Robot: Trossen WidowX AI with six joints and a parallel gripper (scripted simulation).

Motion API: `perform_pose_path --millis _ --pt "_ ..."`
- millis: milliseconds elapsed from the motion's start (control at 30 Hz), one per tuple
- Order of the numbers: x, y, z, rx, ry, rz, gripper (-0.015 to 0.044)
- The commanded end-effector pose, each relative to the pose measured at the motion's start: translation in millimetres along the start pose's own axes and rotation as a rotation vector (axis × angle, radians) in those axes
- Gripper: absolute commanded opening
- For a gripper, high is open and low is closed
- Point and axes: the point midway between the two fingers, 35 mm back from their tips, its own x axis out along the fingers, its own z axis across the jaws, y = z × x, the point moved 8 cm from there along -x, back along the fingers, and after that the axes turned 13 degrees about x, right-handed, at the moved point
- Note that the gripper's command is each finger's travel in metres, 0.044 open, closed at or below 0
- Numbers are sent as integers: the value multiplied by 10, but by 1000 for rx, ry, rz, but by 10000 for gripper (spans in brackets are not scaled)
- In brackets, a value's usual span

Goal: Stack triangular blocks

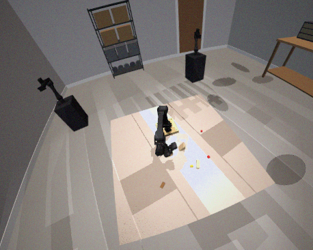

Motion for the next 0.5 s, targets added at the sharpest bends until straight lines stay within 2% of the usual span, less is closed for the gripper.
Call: perform_pose_path --millis 0,467 --pt "4 -20 24 -136 26 15 0" --pt "-10 -54 120 -609 104 75 0"
